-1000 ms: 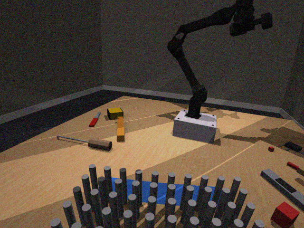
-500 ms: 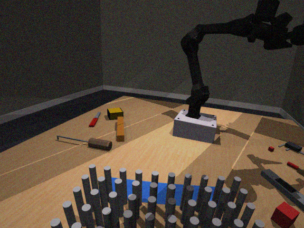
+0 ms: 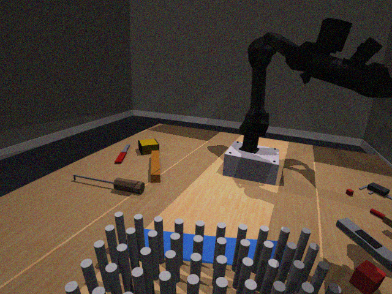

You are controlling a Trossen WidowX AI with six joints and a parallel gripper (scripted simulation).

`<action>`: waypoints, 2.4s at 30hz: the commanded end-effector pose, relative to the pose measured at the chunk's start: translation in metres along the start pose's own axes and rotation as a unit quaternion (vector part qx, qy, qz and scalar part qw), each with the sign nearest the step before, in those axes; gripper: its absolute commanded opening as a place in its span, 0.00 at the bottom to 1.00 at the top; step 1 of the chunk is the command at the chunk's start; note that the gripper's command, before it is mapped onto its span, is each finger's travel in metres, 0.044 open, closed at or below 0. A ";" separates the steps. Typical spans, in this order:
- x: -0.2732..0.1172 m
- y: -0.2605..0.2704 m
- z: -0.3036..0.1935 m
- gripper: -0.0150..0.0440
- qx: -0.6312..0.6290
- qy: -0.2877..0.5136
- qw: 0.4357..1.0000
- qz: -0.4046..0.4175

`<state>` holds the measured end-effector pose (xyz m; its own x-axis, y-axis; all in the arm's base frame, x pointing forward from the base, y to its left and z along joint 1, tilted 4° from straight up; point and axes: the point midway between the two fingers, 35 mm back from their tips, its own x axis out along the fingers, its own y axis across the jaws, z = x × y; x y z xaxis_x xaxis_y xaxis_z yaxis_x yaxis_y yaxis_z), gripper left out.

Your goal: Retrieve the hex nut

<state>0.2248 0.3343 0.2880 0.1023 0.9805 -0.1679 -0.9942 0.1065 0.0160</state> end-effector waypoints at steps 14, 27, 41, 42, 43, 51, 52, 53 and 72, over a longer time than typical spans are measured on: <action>-0.138 -0.197 -0.157 1.00 0.158 0.025 0.930 -0.330; -0.279 -0.231 -0.261 1.00 0.254 0.012 0.817 -0.517; -0.279 -0.231 -0.261 1.00 0.254 0.012 0.817 -0.517; -0.279 -0.231 -0.261 1.00 0.254 0.012 0.817 -0.517; -0.279 -0.231 -0.261 1.00 0.254 0.012 0.817 -0.517; -0.279 -0.231 -0.261 1.00 0.254 0.012 0.817 -0.517; -0.279 -0.231 -0.261 1.00 0.254 0.012 0.817 -0.517; -0.279 -0.231 -0.261 1.00 0.254 0.012 0.817 -0.517; -0.353 -0.267 -0.296 1.00 0.073 0.332 0.762 -0.551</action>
<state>0.4344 -0.0423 0.0655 0.8601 0.1730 -0.4800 -0.2264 0.9725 -0.0551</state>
